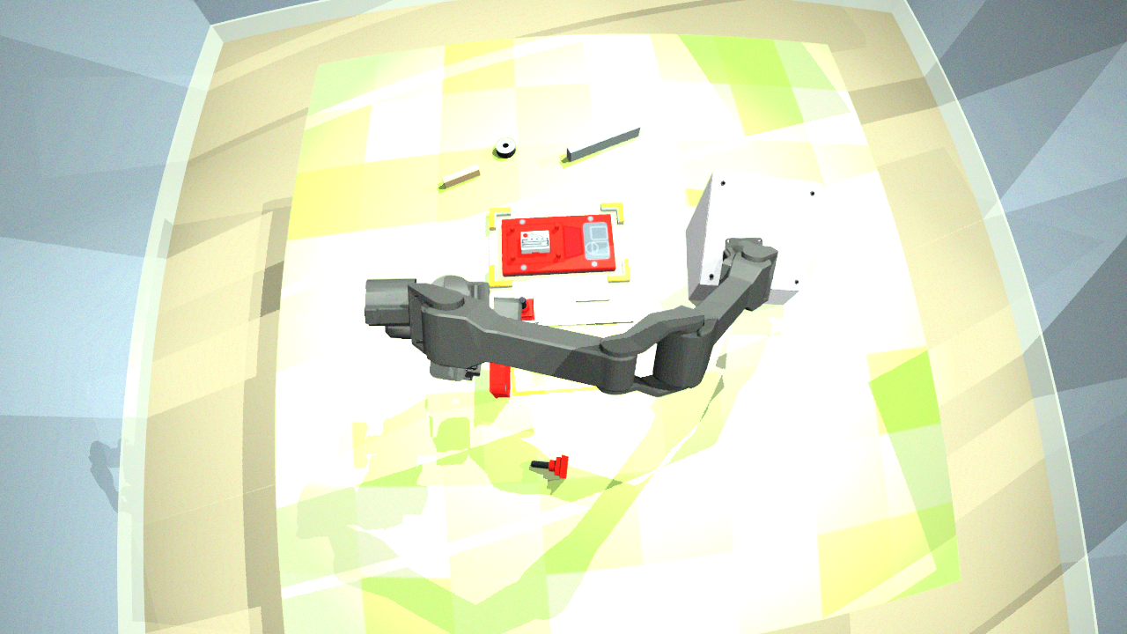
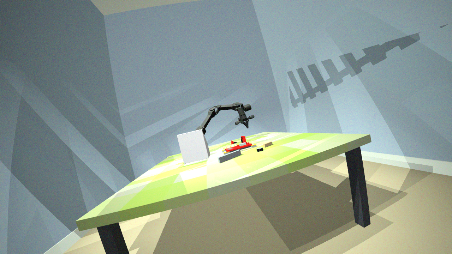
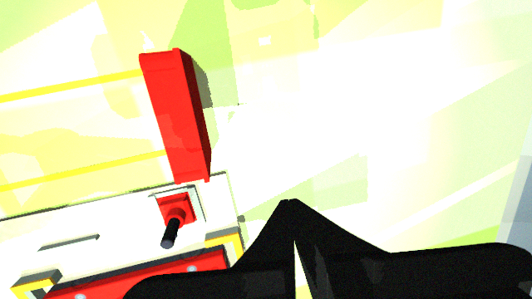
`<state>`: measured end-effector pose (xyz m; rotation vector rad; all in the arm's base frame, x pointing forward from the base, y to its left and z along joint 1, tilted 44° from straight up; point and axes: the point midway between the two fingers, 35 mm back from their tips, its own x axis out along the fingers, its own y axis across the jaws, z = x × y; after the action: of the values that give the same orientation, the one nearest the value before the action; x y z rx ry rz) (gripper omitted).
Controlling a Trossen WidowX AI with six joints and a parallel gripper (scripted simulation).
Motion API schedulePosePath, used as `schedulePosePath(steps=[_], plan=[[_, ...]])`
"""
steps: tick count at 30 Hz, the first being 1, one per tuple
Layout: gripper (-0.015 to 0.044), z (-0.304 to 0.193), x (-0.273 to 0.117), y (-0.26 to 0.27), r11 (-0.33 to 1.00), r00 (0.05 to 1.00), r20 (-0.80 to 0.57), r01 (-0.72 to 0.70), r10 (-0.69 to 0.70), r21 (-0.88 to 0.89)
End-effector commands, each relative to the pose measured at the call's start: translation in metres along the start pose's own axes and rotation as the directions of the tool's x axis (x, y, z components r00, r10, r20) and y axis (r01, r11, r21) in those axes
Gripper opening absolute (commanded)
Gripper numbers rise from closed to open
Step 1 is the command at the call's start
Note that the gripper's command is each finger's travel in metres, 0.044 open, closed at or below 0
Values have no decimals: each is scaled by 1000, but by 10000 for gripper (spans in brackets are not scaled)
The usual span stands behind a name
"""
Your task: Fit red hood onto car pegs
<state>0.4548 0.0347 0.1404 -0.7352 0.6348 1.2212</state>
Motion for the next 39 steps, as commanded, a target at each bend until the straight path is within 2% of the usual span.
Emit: schedulePosePath(steps=[1, 4, 9, 17, 39], plan=[[0, 19, 23, 13, 994, 992, 70, -102, 104, -23], [0, 27, 32, 20, 989, 985, 97, -143, 146, -33], [0, 28, 41, 20, 989, 985, 97, -143, 146, -33], [0, 31, 75, 26, 989, 984, 99, -143, 145, -33], [0, 32, 75, 33, 989, 984, 99, -143, 146, -32]])
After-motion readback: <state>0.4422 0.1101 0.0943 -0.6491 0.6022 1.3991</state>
